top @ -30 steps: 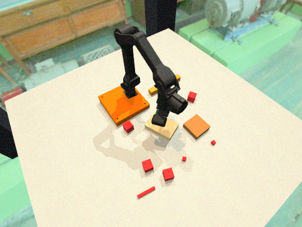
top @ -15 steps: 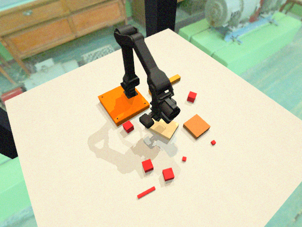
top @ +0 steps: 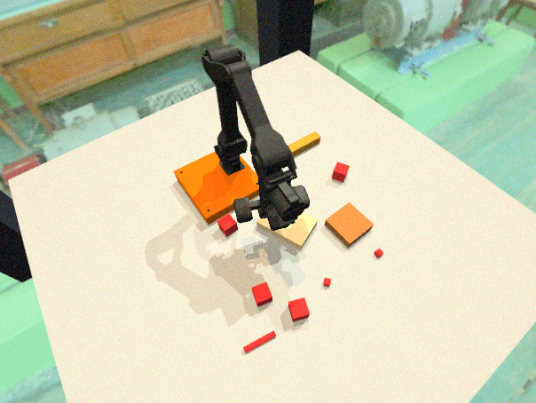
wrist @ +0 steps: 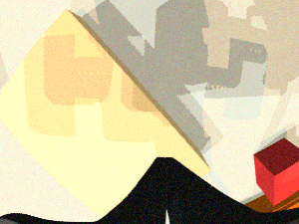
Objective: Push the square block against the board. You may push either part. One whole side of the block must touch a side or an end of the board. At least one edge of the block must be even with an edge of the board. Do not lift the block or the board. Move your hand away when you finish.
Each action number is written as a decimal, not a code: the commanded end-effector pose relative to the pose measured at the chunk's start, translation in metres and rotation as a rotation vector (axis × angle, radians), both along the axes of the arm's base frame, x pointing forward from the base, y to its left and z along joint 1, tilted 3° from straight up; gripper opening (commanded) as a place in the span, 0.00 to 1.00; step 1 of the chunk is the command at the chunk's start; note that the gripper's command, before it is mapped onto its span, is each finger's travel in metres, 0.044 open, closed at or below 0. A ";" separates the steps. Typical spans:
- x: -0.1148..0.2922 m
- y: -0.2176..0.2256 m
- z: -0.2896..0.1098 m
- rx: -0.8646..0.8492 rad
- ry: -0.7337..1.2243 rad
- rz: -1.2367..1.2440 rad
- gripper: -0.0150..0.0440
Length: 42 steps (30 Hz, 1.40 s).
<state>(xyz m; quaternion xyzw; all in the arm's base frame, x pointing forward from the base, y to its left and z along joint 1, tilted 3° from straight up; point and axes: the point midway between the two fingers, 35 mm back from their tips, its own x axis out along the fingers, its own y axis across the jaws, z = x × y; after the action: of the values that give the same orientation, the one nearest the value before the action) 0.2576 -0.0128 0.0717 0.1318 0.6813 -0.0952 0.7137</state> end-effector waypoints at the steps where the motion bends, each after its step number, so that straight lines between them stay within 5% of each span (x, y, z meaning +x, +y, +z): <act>1: 0.000 -0.008 0.000 0.010 0.005 -0.139 0.25; 17: -0.003 -0.040 -0.001 0.036 0.027 -0.684 0.25; 24: -0.003 -0.041 -0.004 0.036 0.027 -0.689 0.25; 29: -0.002 -0.045 -0.055 0.042 0.032 -0.797 0.25; 42: -0.003 -0.041 -0.057 0.042 0.033 -0.802 0.25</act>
<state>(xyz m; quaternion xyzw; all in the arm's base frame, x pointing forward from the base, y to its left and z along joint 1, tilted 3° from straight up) 0.2549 -0.0557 0.0159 0.3981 0.5896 -0.3533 0.6075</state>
